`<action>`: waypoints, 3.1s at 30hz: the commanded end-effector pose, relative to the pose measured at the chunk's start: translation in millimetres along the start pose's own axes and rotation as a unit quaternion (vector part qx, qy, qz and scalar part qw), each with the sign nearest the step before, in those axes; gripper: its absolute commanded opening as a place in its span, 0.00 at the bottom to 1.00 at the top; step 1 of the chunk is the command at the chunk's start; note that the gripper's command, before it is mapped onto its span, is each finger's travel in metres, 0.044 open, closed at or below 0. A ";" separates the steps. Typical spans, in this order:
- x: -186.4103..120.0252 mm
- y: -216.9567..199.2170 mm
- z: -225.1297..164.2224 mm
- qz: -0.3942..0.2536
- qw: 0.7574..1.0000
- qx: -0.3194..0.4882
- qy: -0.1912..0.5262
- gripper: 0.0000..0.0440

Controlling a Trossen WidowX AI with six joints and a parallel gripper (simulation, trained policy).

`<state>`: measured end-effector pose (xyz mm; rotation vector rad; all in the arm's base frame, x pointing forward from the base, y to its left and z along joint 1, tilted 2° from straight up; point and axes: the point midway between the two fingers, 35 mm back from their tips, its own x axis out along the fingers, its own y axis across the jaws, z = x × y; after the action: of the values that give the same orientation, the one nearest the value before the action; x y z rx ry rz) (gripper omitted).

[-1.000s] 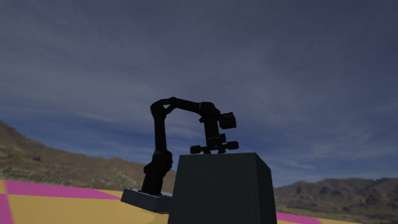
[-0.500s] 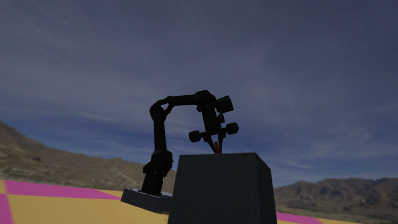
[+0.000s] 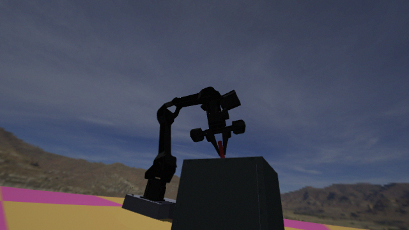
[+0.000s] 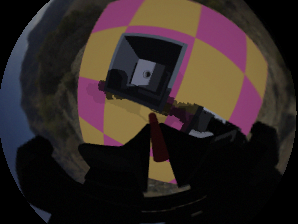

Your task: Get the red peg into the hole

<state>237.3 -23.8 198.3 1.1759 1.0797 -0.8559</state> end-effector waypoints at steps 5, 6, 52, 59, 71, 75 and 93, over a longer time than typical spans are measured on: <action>4.2 1.8 21.7 -0.014 1.000 0.009 -0.009 0.00; 4.9 2.1 24.5 -0.015 1.000 0.011 -0.010 0.00; 97.7 8.8 100.7 -0.045 0.999 0.002 0.015 0.00; 117.3 9.5 101.9 -0.048 0.998 -0.016 0.023 0.00; 135.2 5.4 100.4 -0.068 0.996 -0.035 0.038 0.30; 131.7 5.9 103.0 -0.065 0.996 -0.031 0.047 0.31; 101.8 24.7 121.8 -0.011 0.997 -0.024 0.067 0.37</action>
<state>310.7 -135.3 106.5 1.1843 1.2259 -0.7974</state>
